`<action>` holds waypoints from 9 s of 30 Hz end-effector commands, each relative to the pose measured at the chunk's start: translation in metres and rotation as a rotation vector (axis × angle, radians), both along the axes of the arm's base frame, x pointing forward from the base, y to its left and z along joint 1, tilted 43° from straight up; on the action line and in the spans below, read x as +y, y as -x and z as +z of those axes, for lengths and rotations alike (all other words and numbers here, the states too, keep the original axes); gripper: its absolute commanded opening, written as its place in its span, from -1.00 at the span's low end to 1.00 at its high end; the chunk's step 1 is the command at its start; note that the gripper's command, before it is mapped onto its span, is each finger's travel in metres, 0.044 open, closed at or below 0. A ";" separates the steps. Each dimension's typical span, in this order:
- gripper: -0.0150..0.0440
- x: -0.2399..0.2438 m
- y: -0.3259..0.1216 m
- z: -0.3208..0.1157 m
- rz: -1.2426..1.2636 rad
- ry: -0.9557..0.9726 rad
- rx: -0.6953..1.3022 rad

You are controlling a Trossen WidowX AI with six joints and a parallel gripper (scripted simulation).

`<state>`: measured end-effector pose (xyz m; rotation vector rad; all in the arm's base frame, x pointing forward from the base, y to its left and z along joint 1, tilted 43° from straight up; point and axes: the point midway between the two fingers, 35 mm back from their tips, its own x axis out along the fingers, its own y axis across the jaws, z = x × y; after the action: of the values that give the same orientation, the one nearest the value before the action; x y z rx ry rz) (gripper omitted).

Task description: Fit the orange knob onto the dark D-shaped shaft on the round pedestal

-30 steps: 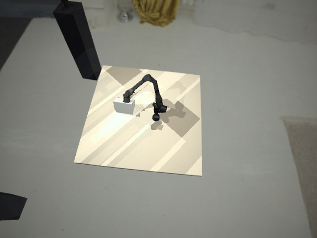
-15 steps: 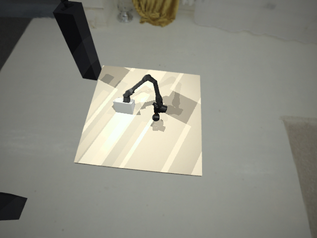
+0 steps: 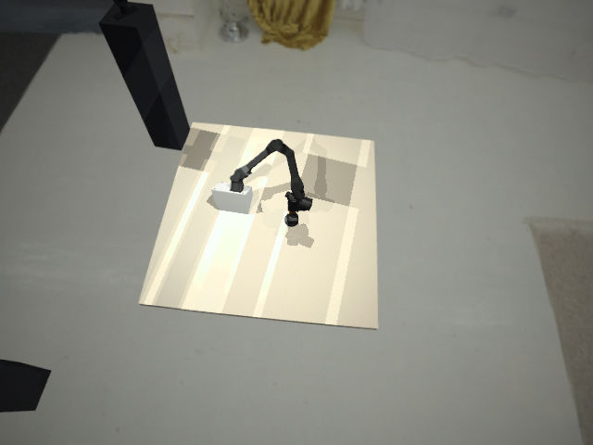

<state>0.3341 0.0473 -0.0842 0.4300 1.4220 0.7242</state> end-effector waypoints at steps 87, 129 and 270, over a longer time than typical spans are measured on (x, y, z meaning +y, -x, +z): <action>-0.49 -0.002 -0.003 0.002 0.299 -0.005 -0.278; -0.49 -0.003 -0.002 0.002 0.346 -0.006 -0.321; -0.49 -0.002 -0.002 0.001 0.921 -0.012 -0.854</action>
<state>0.3350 0.0464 -0.0822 -0.4848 0.7847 1.3962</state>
